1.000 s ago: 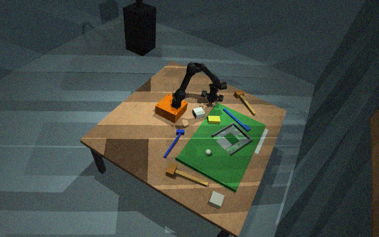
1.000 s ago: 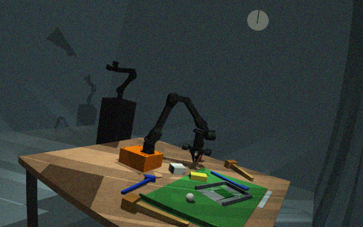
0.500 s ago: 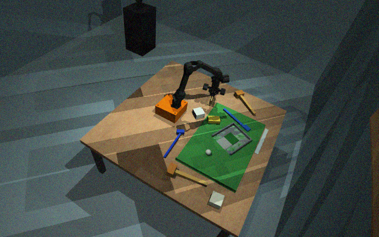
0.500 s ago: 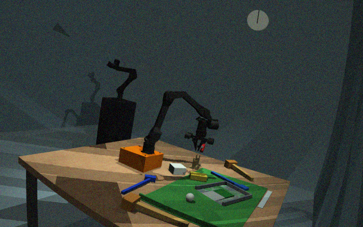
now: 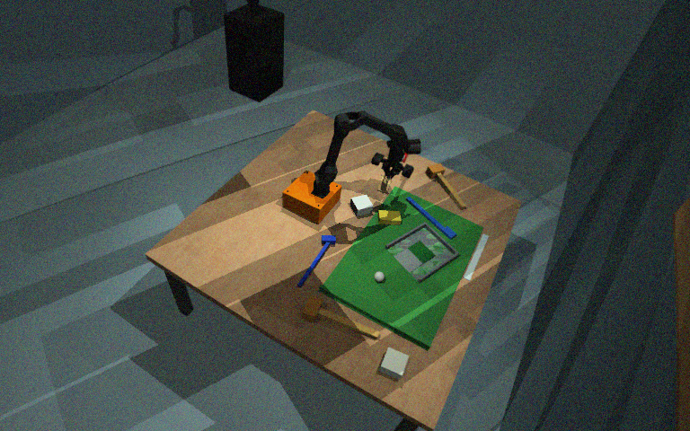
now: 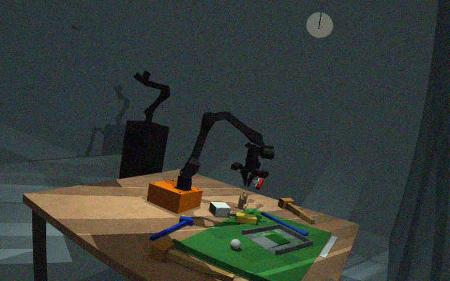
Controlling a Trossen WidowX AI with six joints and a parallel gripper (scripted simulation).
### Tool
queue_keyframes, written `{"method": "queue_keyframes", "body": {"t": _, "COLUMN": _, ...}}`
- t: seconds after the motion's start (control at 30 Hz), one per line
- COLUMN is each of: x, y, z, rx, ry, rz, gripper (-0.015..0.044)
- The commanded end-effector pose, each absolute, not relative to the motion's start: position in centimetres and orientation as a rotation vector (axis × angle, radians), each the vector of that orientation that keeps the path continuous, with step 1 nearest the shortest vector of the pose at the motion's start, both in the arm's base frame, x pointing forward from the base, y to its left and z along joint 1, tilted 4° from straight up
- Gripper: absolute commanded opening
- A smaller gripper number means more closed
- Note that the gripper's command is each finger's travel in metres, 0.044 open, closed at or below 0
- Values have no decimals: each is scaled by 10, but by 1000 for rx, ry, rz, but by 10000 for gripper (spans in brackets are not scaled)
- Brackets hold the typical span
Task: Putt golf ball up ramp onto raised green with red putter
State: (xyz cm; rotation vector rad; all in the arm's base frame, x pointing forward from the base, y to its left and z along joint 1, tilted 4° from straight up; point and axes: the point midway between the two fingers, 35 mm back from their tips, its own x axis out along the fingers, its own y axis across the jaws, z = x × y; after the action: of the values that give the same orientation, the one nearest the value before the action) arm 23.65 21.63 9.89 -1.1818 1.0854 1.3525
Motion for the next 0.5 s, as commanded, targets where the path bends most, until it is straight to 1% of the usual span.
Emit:
{"method": "queue_keyframes", "body": {"t": 0.0, "x": 249, "y": 198, "z": 97, "rx": -1115, "ry": 1139, "rz": 1273, "gripper": 0}}
{"method": "queue_keyframes", "body": {"t": 0.47, "x": 285, "y": 127, "z": 93, "rx": -874, "ry": 1299, "rz": 998, "gripper": 0}}
